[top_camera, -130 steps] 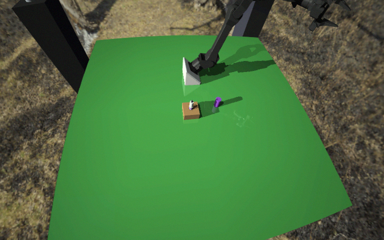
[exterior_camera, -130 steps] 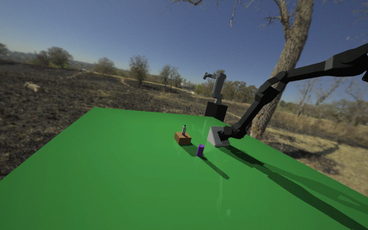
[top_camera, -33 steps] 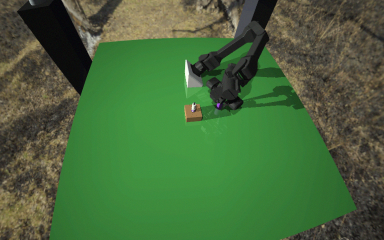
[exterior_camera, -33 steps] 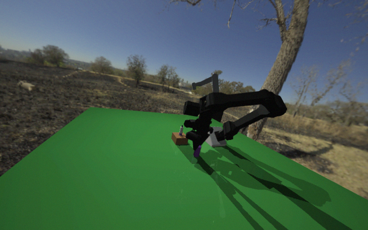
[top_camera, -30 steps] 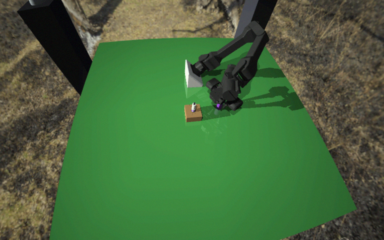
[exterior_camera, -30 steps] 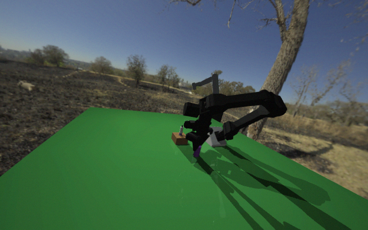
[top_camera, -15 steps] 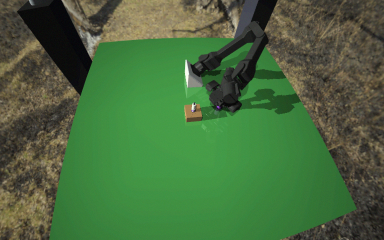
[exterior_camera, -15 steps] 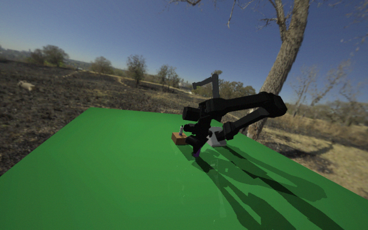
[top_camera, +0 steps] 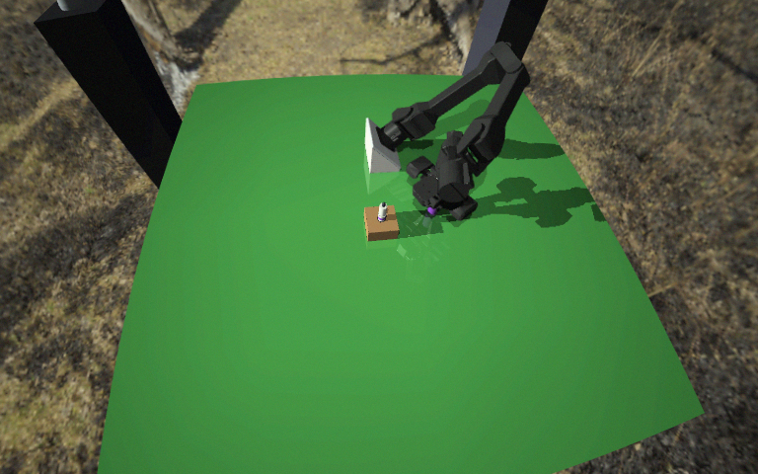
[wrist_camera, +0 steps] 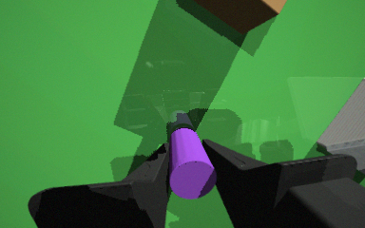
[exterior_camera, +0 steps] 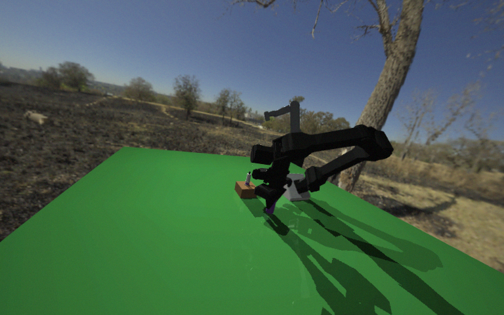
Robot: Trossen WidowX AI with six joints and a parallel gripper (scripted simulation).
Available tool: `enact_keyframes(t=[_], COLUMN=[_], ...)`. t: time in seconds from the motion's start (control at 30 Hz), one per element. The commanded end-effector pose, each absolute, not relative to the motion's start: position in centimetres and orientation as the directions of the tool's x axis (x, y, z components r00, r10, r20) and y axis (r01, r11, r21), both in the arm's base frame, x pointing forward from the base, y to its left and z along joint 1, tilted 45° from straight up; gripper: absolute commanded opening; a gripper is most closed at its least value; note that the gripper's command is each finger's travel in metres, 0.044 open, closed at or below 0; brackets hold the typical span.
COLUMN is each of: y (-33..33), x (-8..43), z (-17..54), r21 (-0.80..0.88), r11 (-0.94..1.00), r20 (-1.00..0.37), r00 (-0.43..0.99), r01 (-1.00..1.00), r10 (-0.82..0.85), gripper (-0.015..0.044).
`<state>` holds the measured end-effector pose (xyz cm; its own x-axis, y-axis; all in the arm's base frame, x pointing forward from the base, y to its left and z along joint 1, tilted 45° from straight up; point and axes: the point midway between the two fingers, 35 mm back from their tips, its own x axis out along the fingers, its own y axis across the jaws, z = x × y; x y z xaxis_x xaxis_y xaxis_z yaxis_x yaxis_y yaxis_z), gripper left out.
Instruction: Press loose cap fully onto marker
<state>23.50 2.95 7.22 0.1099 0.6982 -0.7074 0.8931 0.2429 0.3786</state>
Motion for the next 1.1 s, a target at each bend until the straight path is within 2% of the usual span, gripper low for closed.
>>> enact_keyframes(t=[0.0,0.63,1.07], y=[2.1,-0.9,-3.9], x=[23.7,23.1,23.8], z=[7.9,11.0,10.1], r21=[0.386,0.386,0.375], r11=[0.245,0.245,0.229], r20=[-0.71,-0.709,-0.719], r00=[0.117,0.116,0.126], r01=[0.889,0.889,0.898], r10=[0.694,0.696,0.684], gripper=[0.0,0.0,0.0])
